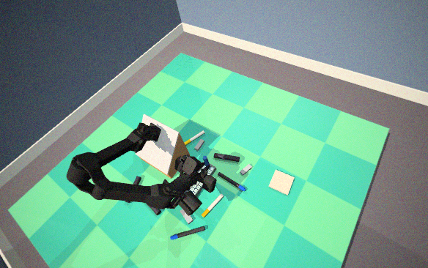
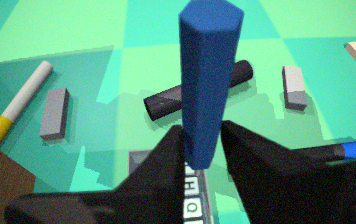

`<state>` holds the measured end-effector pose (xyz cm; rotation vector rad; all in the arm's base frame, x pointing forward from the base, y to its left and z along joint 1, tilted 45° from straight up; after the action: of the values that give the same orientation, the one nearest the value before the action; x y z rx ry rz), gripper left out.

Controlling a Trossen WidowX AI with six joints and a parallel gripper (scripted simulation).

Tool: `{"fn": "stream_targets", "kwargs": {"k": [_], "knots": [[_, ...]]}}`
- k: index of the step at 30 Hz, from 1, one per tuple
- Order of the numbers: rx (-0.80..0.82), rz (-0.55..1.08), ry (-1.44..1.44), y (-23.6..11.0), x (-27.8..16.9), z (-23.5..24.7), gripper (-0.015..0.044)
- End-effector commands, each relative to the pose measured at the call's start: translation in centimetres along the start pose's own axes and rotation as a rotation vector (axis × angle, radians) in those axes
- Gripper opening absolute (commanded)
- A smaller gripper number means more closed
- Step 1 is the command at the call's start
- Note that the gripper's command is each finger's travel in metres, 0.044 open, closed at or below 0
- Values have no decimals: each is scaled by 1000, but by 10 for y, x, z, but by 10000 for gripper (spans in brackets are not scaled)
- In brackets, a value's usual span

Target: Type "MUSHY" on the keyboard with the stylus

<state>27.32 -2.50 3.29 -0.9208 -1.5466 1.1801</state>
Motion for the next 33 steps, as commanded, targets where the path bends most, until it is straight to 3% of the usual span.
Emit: {"fn": "stream_targets", "kwargs": {"k": [1,17,33], "knots": [[5,-1,-2,0,0,0,85],[430,-75,-244,3,23,-4,0],[449,-78,-255,11,11,-2,0]]}}
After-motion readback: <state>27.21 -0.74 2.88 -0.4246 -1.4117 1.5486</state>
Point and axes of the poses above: the point midway between the two fingers, 35 mm back from their tips, its own y axis out along the fingers, its own z axis across the jaws, x = y × z, the point moved 5 cm from there along -y, back along the fingers, and after that the axes turned 9 degrees about -y, right-handed, at the moved point
